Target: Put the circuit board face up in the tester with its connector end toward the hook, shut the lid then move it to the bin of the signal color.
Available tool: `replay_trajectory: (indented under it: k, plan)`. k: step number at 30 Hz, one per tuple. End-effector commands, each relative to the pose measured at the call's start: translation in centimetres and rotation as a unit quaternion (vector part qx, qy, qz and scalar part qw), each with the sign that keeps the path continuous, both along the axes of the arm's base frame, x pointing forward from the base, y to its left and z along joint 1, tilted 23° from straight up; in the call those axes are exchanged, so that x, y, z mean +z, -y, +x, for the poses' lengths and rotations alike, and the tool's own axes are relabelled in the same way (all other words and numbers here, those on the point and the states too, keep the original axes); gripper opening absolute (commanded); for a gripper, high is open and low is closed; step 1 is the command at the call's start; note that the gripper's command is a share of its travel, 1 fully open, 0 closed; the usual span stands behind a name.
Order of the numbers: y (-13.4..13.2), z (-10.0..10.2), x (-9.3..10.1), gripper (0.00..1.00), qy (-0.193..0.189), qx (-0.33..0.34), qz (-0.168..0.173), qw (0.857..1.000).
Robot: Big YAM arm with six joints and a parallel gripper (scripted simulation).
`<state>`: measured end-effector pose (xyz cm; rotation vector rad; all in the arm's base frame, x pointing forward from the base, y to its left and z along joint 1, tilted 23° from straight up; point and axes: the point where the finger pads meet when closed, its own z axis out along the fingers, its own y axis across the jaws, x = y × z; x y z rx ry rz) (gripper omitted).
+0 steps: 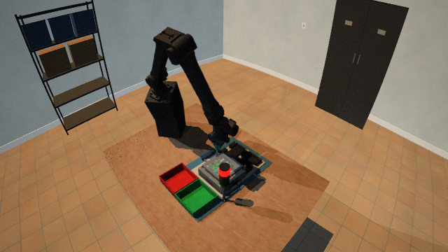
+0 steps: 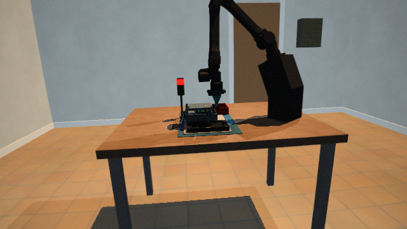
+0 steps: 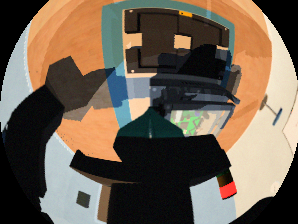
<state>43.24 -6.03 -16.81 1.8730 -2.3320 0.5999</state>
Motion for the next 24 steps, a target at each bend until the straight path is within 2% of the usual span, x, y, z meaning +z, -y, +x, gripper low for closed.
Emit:
replay_trajectory:
  k: [1,12,13,18,24]
  plan:
    - [0.64,0.61,0.01,0.0,0.005,-0.003,0.001,1.0]
    - [0.68,0.63,-0.3,0.0,0.004,-0.003,0.001,1.0]
    - [0.68,0.8,0.23,0.0,0.009,-0.004,0.001,1.0]
    - [0.68,0.8,0.3,0.0,0.01,-0.004,0.001,1.0]
    - [0.72,0.52,-0.39,0.0,0.003,-0.003,0.001,1.0]
